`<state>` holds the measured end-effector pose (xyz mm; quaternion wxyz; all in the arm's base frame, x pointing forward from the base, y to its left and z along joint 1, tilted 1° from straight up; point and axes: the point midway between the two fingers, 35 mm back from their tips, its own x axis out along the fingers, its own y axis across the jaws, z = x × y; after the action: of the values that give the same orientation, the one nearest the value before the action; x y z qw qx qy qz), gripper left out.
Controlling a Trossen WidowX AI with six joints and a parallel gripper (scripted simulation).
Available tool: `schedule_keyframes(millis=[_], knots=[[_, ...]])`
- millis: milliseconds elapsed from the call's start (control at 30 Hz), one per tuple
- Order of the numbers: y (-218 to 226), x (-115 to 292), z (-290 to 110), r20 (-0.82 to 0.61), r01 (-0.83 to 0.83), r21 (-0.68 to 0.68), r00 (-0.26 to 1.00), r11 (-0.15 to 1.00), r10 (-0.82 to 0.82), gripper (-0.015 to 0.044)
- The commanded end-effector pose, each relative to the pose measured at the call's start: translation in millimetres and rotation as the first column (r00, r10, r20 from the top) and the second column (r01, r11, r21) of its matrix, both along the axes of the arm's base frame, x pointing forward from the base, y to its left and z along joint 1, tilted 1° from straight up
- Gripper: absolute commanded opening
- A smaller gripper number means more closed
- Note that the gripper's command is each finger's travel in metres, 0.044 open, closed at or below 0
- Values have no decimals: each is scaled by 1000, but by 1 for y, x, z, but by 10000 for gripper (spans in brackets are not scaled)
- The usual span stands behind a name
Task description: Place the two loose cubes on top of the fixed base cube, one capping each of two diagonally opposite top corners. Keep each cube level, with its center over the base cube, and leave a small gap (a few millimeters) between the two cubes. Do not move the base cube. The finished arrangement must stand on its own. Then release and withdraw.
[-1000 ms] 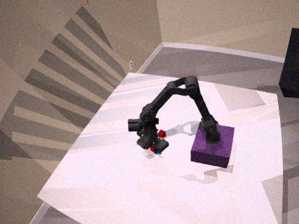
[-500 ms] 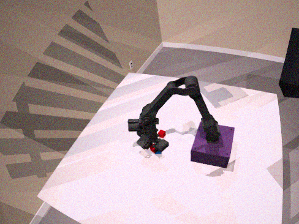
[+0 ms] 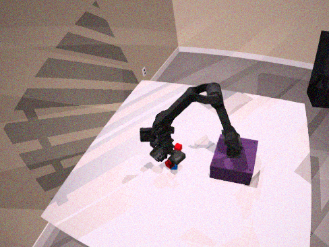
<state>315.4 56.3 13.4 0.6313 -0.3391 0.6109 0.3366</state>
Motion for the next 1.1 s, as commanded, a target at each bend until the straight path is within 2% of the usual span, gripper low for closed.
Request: schedule_keyframes(millis=[0, 100, 167, 200, 667, 833, 900, 1067], knots=[[0, 0, 8, 2, 0, 0, 1000, 1000, 0, 205], [0, 0, 9, 2, 0, 0, 1000, 1000, 0, 205], [-6, 1, 8, 3, -8, -1, 1000, 1000, 8, 258], [-13, 2, 10, 3, -17, -2, 1000, 1000, 17, 265], [-128, -8, 46, 2, -210, -16, 978, 978, 210, 265], [-139, -12, 50, 2, -231, -17, 973, 973, 231, 265], [-140, -11, 41, 2, -231, -17, 973, 973, 231, 265], [-139, -10, -10, 2, -231, -17, 973, 973, 231, 265]])
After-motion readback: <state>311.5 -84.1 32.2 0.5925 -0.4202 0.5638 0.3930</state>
